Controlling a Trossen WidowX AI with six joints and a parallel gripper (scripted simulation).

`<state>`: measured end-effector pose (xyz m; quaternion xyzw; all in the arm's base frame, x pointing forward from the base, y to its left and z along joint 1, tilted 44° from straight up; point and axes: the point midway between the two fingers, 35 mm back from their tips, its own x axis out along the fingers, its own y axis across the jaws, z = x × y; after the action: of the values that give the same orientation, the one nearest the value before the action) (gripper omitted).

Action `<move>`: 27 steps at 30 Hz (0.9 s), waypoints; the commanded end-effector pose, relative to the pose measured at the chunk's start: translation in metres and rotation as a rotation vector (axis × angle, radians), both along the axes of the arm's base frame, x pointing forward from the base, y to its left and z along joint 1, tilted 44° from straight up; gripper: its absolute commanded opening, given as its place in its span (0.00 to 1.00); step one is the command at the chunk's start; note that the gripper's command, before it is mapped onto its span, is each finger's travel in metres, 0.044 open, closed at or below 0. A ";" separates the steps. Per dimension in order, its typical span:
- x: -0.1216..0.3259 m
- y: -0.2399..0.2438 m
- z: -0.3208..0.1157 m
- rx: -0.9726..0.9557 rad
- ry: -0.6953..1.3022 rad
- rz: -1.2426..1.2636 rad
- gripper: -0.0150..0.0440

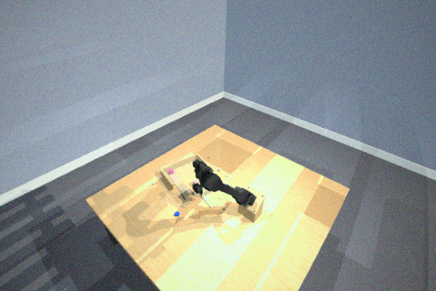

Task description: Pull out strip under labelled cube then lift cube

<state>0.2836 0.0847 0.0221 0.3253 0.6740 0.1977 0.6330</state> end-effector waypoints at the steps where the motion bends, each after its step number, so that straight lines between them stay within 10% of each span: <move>1: 0.015 -0.004 0.000 0.002 -0.008 0.000 1.00; 27: 0.097 -0.024 -0.003 0.001 -0.013 0.000 1.00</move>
<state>0.3687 0.0650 0.0175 0.3256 0.6725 0.1991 0.6341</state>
